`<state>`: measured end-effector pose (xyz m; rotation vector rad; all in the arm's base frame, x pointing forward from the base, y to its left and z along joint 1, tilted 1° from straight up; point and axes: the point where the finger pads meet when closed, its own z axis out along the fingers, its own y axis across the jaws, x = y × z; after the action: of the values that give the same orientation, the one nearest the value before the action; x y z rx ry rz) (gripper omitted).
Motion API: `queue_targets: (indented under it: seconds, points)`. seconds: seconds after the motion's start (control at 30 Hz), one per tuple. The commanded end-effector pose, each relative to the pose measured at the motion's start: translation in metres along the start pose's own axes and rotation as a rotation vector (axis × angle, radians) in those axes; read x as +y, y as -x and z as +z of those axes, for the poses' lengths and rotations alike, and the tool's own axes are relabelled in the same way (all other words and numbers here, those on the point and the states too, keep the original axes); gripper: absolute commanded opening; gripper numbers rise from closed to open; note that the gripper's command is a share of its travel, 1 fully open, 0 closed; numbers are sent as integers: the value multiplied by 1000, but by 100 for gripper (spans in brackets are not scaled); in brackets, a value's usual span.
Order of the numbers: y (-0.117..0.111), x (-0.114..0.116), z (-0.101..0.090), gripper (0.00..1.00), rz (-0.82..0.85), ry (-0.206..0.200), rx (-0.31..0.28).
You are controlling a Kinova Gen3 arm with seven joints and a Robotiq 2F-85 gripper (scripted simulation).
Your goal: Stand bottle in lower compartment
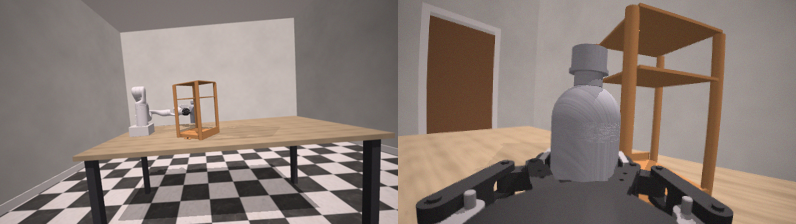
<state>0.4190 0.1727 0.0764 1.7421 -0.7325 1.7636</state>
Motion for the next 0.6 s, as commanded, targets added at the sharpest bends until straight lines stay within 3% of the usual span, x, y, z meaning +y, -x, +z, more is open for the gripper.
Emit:
queue_targets:
  seconds: [0.0, 0.57]
  points:
    - [-2, 8, 0, 0, 2, -3, 5]
    - [-2, 58, 13, 0, 2, -3, 5]
